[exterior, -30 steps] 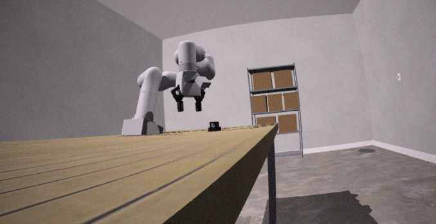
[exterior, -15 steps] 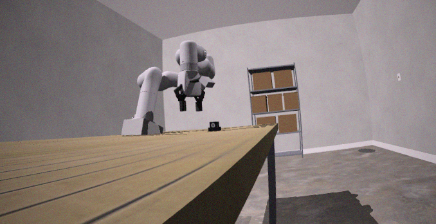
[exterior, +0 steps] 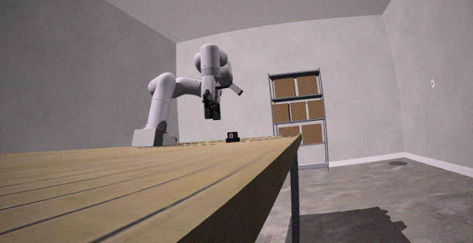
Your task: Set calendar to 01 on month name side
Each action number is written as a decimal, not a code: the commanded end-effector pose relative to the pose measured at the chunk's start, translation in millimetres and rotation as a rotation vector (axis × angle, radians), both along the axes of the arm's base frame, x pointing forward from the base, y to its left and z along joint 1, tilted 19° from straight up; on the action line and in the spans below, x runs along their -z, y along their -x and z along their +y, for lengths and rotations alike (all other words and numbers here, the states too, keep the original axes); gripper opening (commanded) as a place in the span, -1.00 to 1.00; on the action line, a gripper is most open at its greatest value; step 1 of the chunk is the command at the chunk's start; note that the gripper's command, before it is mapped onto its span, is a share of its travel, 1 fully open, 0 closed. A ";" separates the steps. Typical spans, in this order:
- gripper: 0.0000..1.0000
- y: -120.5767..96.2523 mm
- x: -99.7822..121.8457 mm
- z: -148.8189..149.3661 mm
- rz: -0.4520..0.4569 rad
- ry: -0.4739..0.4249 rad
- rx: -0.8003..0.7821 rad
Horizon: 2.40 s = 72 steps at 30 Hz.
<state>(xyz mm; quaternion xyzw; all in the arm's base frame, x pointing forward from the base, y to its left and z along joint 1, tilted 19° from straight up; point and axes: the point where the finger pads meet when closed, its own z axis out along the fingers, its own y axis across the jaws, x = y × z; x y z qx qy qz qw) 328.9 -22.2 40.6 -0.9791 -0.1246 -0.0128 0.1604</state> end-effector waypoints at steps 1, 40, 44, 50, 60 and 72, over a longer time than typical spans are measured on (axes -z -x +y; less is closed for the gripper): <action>1.00 -5.3 -4.9 6.3 -0.060 -0.005 -0.164; 1.00 -30.9 -33.3 54.6 -0.436 -0.019 -1.282; 1.00 -33.4 -37.0 60.7 -0.482 -0.021 -1.417; 1.00 -35.0 -39.4 64.7 -0.512 -0.022 -1.507; -0.05 -35.3 -39.8 65.4 -0.518 -0.022 -1.522; -0.05 -35.3 -39.8 65.4 -0.518 -0.022 -1.522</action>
